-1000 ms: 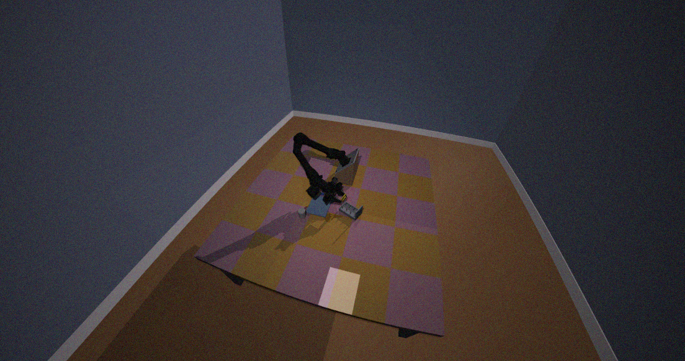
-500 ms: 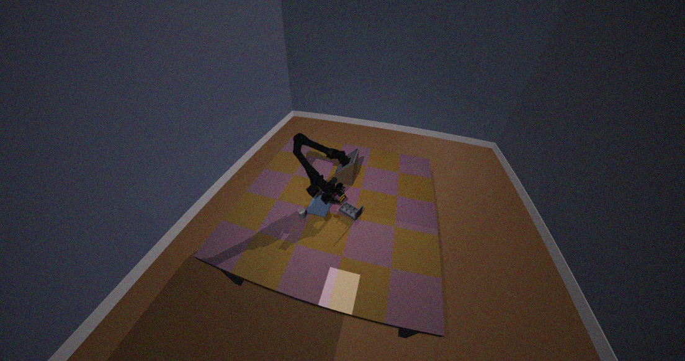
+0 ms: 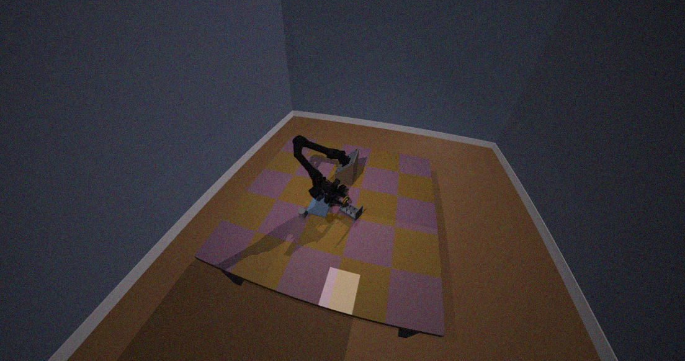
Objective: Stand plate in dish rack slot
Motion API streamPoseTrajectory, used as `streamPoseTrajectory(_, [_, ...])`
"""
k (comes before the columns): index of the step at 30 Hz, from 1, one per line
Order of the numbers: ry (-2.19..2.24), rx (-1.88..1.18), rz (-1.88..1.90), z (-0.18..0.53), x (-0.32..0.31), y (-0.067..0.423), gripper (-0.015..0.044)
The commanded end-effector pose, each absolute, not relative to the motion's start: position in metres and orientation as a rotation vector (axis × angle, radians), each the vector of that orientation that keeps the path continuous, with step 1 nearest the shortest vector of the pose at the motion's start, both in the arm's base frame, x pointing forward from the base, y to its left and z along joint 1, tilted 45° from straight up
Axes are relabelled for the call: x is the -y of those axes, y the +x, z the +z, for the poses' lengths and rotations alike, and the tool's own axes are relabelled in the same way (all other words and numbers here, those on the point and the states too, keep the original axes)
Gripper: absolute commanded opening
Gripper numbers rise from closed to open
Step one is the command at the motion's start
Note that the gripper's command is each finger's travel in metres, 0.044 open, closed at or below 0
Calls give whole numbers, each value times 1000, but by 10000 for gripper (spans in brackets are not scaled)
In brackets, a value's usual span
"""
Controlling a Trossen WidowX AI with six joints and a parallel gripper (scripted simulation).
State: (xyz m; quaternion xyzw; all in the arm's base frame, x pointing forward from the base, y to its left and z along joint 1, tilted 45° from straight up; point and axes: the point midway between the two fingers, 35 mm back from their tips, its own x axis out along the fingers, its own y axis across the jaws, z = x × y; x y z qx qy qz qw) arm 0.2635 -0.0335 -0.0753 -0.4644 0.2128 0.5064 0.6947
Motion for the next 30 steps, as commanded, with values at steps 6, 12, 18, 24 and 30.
streamPoseTrajectory(6, [-1036,-475,1130,-85,24,270,0])
streamPoseTrajectory(12, [-1038,-473,1131,-86,23,271,0])
streamPoseTrajectory(18, [-1044,-469,1131,-103,36,271,0])
streamPoseTrajectory(24, [-1032,-482,1131,-102,34,269,0])
streamPoseTrajectory(30, [-1032,-482,1131,-102,34,269,0])
